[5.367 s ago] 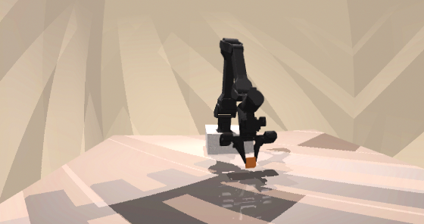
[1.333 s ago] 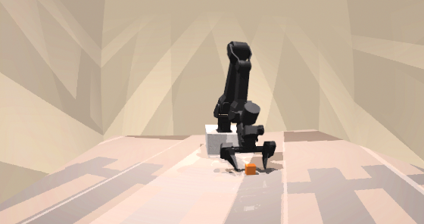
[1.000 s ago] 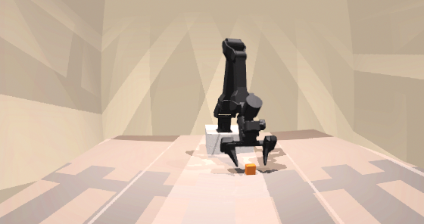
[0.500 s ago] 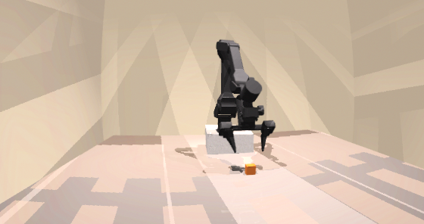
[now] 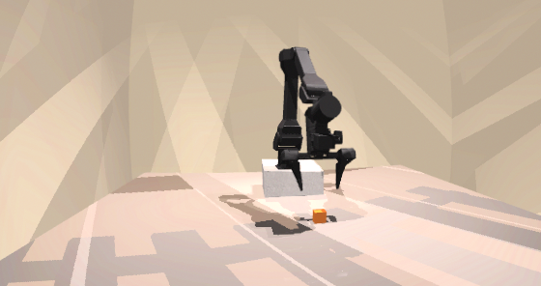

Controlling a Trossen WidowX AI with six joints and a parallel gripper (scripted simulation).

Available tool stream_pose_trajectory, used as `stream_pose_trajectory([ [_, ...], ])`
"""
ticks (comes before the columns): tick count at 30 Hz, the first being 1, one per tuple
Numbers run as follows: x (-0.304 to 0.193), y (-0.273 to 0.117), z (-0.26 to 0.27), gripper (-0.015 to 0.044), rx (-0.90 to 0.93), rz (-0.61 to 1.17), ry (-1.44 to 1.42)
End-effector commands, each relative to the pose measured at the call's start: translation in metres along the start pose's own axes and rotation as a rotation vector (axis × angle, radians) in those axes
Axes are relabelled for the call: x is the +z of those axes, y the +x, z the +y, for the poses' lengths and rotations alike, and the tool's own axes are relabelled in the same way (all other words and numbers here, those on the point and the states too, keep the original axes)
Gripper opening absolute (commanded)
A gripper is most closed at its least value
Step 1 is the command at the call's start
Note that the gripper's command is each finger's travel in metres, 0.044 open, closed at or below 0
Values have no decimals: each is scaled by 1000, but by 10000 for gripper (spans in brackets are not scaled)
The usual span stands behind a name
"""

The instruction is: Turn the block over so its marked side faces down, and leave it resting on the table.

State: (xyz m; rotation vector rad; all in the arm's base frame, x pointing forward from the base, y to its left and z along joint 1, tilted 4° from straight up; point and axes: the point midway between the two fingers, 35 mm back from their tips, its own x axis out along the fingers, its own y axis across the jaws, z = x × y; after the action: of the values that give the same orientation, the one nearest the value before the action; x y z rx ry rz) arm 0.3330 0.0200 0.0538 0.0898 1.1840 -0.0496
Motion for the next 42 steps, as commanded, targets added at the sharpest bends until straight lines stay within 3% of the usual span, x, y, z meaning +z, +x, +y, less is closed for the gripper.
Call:
stream_pose_trajectory([
  [1,12,-4,0,440,5,177,-3],
  [6,19,-9,-1,440,11,297,2],
  [13,20,-9,-1,440,11,297,2],
  [18,10,25,-1,440,11,297,2],
  [42,0,57,0,440,11,298,2],
])
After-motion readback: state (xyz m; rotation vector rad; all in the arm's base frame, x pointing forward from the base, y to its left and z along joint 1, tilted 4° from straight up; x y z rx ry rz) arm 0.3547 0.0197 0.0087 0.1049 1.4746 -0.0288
